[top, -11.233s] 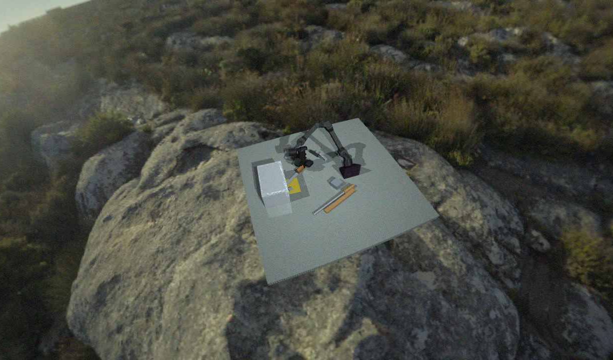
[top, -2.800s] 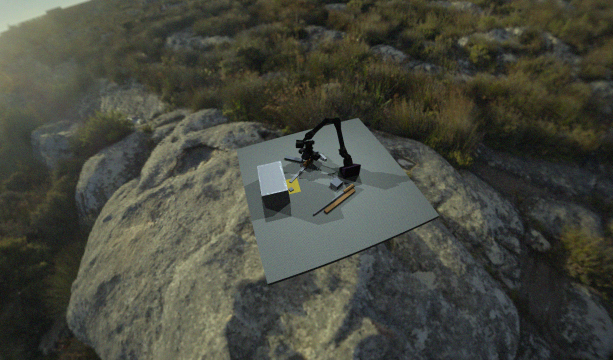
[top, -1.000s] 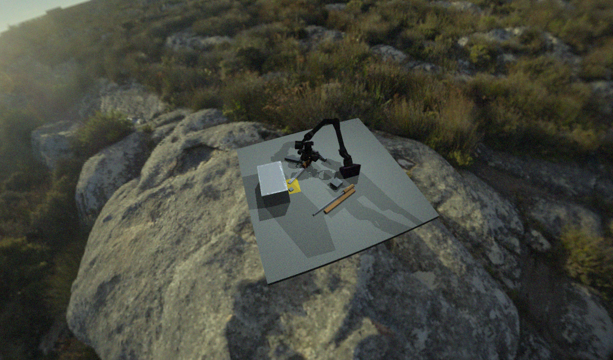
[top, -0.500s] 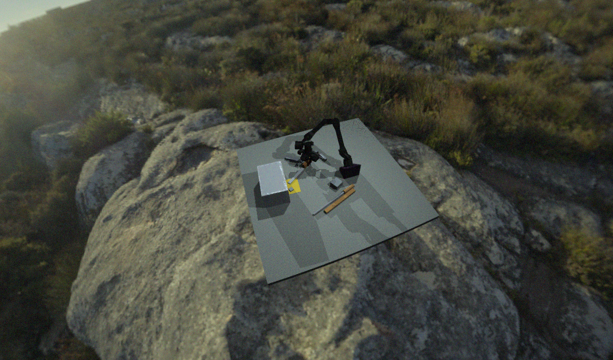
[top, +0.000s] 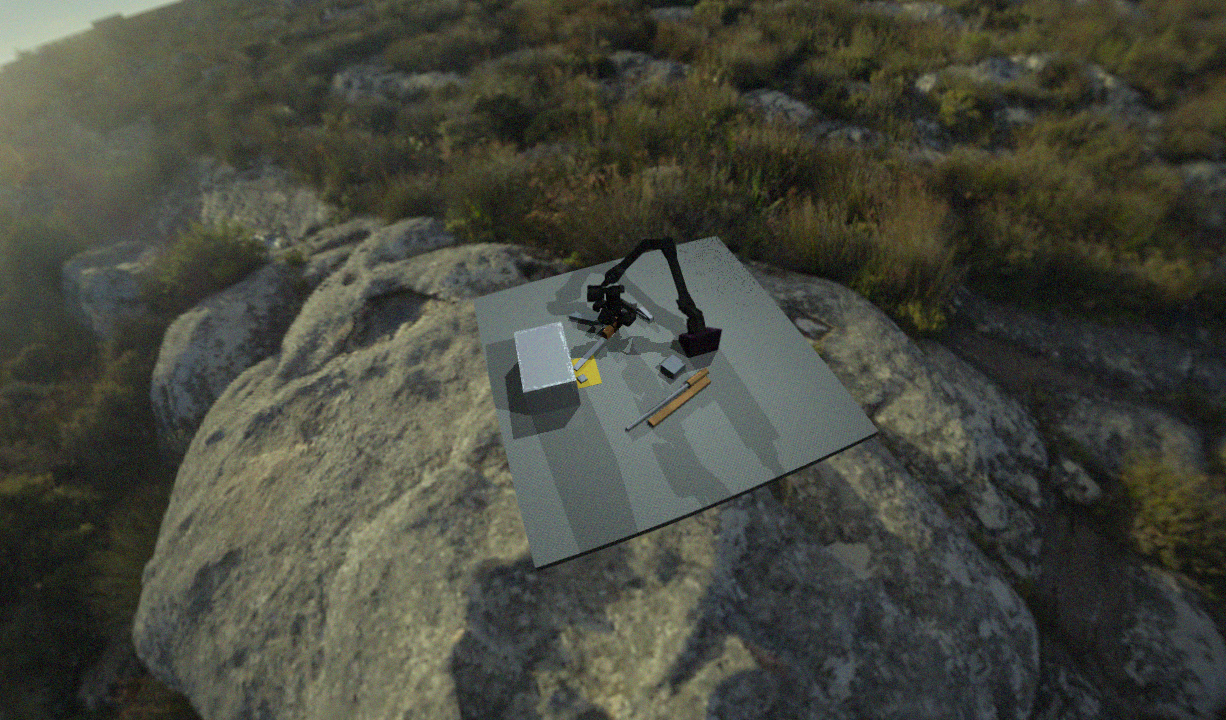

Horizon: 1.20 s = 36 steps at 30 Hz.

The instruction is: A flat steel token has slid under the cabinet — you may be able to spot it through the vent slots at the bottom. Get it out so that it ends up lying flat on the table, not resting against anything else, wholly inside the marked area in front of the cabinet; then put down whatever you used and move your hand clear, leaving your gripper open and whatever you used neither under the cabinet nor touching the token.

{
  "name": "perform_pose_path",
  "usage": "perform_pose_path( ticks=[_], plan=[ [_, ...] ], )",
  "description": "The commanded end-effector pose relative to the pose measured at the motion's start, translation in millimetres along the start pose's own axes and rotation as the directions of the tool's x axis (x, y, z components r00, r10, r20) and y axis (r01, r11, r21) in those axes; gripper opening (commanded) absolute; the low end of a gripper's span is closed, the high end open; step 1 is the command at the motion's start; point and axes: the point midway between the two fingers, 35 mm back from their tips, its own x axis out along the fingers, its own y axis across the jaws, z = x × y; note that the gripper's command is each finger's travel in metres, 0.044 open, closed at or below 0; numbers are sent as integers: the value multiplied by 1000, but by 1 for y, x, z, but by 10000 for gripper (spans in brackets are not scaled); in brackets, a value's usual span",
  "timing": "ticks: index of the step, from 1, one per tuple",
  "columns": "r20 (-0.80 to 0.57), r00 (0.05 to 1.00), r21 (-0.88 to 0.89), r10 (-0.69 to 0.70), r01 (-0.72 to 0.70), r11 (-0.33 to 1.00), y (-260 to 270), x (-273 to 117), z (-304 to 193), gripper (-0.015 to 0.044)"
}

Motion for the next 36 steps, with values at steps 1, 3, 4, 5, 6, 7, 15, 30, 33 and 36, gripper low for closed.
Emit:
perform_pose_path(
  ticks=[1, 3, 4, 5, 6, 7, 15, 30, 33, 36],
  plan=[
    [1, 1000, 4, -1, 1, 1000, -1, 0, 9, 0],
    [1, 1000, 4, -1, 1, 1000, -1, 0, 12, 0],
    [1, 1000, 4, -1, 1, 1000, -1, 0, 13, 0],
    [1, 1000, 4, -1, 1, 1000, -1, 0, 15, 0],
    [1, 1000, 4, -1, 1, 1000, -1, 0, 16, 0],
    [1, 1000, 5, -1, 1, 1000, -1, 0, 17, 0],
    [1, 1000, 5, 0, 0, 1000, -1, 0, 29, 0],
    [2, 1000, 6, 0, 0, 1000, -1, 0, 50, 0],
    [3, 1000, 6, 0, 0, 1000, -1, 0, 55, 0],
    [3, 1000, 6, 0, 0, 1000, -1, 0, 59, 0]
  ],
)
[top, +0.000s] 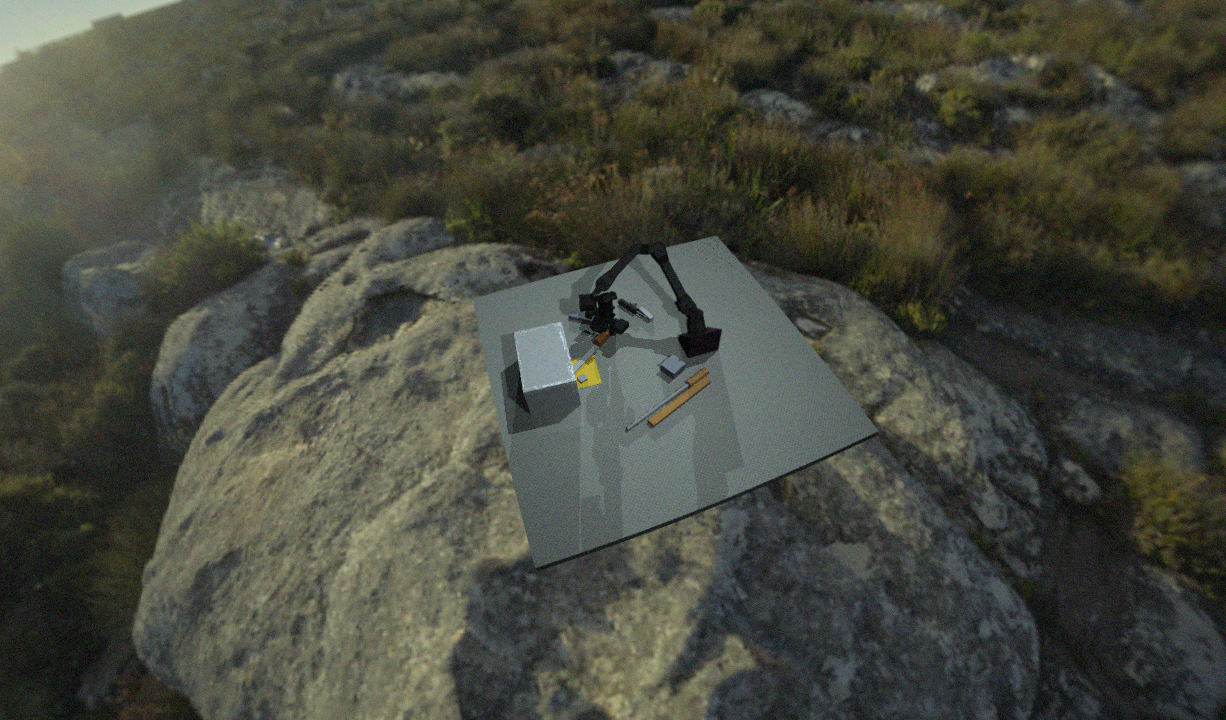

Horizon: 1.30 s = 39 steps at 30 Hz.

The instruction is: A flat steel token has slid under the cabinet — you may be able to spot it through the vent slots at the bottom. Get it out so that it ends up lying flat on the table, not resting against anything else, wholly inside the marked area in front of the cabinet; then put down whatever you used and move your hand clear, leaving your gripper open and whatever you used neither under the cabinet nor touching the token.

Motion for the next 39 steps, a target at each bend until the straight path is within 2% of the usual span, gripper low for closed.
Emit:
perform_pose_path(
  ticks=[1, 19, 39],
  plan=[
    [1, 1000, 2, -1, 1, 1000, 0, 0, 9, 0],
    [2, 1000, 3, -1, 1, 1000, 0, 0, 32, 0],
    [1, 1000, 2, -1, 1, 1000, 2, 0, 16, 0]
  ],
)
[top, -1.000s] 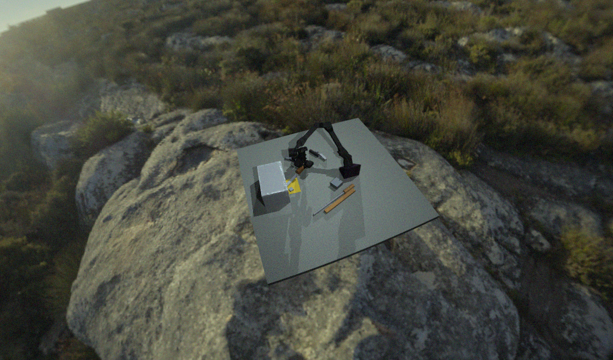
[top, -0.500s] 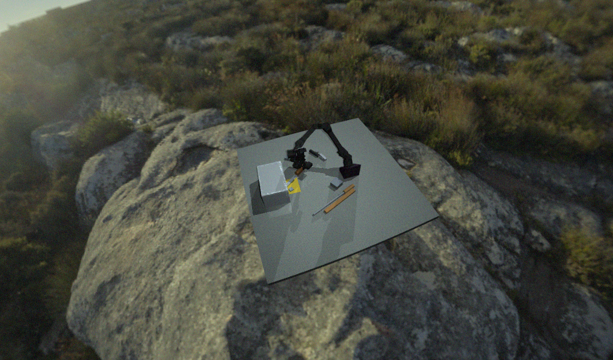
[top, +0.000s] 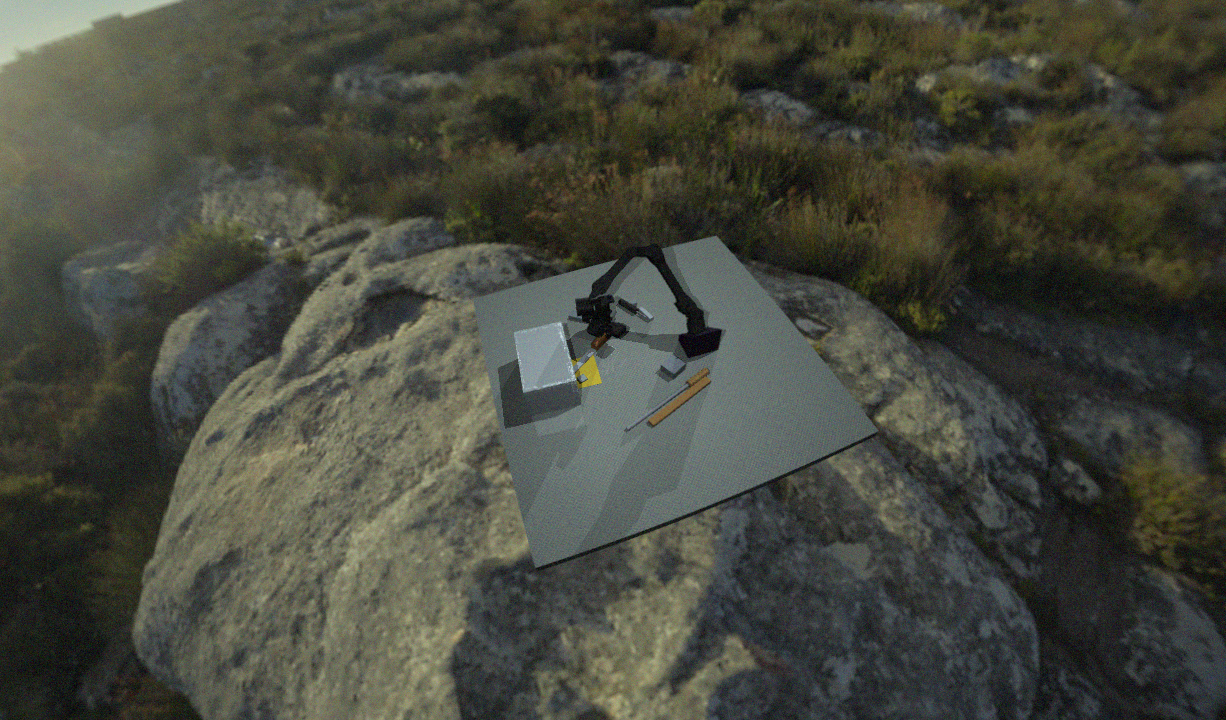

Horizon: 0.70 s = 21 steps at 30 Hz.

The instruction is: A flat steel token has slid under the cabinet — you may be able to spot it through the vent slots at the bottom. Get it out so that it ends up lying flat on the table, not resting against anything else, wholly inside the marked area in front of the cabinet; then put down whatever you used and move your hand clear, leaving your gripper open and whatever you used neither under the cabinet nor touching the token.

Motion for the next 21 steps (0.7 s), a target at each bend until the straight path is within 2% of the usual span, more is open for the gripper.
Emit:
perform_pose_path(
  ticks=[1, 21],
  plan=[
    [-2, 1000, -2, 3, -3, 1000, 0, 1, -9, 0],
    [-3, 1000, -3, 3, -3, 1000, -2, 1, -37, 0]
  ],
)
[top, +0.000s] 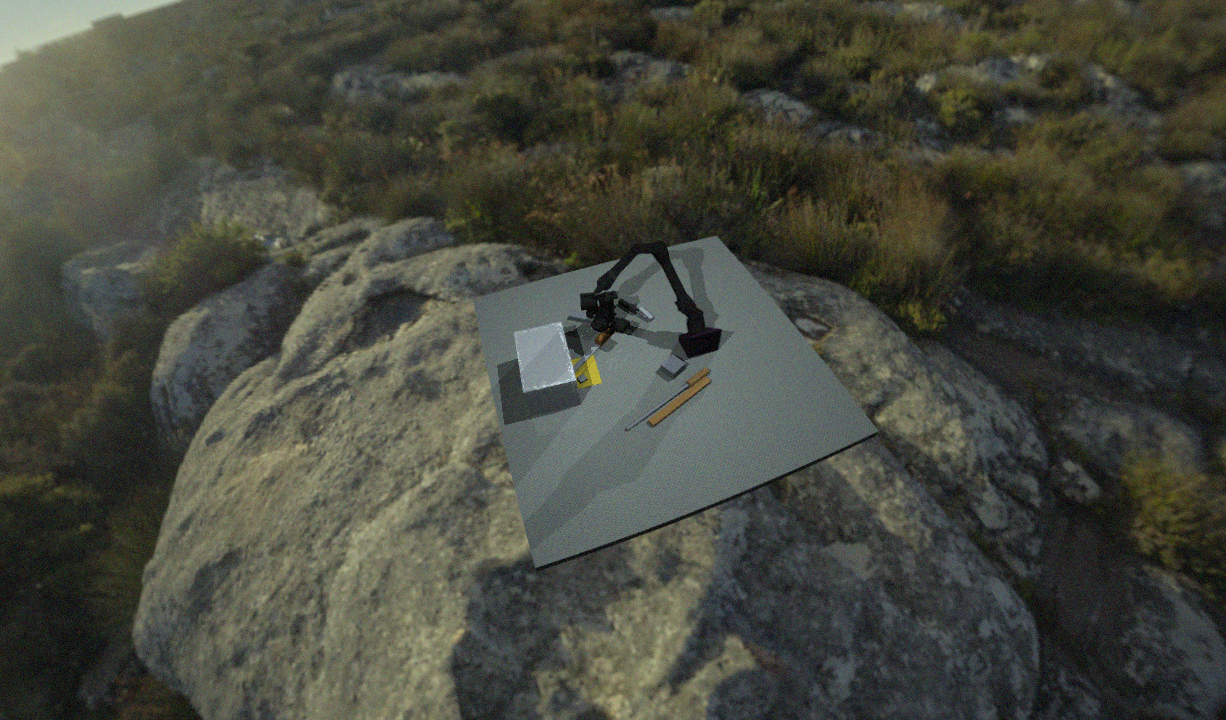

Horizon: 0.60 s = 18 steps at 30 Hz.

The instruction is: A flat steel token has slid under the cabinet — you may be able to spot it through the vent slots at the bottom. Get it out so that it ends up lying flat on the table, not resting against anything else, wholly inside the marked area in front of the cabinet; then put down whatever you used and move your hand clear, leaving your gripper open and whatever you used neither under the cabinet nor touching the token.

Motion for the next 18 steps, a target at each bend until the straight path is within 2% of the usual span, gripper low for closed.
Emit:
perform_pose_path(
  ticks=[1, 18],
  plan=[
    [-2, 1000, -2, 2, -2, 1000, 0, 1, -9, 0],
    [-3, 1000, -3, 2, -2, 1000, -2, 1, -34, 0]
  ],
)
